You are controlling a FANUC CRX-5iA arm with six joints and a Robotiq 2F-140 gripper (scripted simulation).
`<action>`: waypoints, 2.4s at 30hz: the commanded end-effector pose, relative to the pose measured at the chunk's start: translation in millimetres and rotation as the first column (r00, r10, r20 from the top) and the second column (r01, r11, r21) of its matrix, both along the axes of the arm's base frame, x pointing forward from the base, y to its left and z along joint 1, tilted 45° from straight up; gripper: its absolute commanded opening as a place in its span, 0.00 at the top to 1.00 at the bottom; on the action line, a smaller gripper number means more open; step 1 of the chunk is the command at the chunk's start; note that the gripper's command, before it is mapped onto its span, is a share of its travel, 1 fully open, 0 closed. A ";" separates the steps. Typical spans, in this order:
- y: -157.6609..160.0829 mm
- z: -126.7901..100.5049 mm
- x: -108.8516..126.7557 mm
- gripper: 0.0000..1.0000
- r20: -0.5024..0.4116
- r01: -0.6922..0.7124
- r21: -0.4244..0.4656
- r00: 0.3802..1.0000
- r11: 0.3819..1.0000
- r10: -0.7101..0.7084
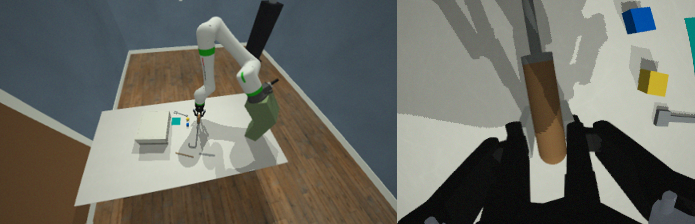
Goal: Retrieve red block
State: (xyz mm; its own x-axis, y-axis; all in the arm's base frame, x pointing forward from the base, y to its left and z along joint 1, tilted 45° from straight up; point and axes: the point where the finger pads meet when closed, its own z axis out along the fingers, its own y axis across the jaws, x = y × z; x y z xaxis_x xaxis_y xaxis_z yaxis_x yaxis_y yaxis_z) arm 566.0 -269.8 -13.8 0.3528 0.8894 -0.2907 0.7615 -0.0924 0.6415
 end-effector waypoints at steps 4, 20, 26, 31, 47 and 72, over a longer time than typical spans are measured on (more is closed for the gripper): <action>1.2 -0.5 0.2 1.00 0.004 0.006 0.005 1.000 1.000 -0.006; 13.5 -7.2 1.6 1.00 0.044 0.071 0.057 0.996 0.996 -0.074; 19.9 -10.7 2.3 1.00 0.063 0.104 0.086 0.992 0.991 -0.110; 29.0 -15.6 3.4 1.00 0.089 0.149 0.127 0.983 0.981 -0.161; 59.8 -32.3 6.9 1.00 0.158 0.288 0.272 0.928 0.918 -0.338; 117.8 -63.8 13.6 1.00 0.205 0.464 0.546 0.734 0.698 -0.648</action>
